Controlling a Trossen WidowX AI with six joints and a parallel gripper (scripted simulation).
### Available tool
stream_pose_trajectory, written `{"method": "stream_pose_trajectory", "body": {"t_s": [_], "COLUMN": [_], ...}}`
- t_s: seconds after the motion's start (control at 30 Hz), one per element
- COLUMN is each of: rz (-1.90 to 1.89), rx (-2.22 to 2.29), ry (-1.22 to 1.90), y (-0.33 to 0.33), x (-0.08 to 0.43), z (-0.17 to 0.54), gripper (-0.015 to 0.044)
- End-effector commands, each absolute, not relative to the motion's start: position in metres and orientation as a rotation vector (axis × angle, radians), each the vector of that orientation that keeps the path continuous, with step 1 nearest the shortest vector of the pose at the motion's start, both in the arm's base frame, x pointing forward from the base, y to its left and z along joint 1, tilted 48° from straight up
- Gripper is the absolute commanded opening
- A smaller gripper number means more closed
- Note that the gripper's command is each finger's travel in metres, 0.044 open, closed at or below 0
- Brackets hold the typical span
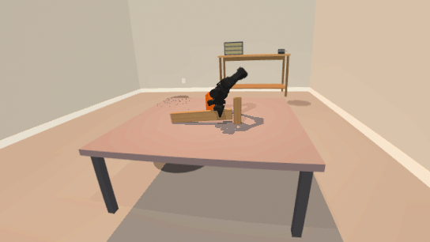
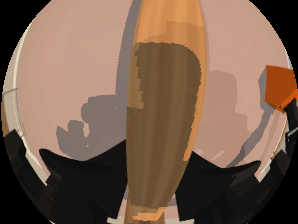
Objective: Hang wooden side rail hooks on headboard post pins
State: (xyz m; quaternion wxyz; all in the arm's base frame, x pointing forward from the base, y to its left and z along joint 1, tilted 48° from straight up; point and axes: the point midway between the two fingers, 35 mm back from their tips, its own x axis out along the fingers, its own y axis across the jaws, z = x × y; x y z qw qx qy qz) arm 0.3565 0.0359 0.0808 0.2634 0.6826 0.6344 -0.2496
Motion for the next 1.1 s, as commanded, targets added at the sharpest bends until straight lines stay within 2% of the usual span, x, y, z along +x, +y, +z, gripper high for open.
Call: {"method": "stream_pose_trajectory", "body": {"t_s": [0.0, 1.07], "rz": [-0.677, -0.676], "rx": [1.858, 1.858], "ry": [1.703, 1.703], "y": [0.0333, 0.0355], "x": [0.3581, 0.358], "z": [0.0829, 0.0857], "gripper": [0.0, 0.0]}}
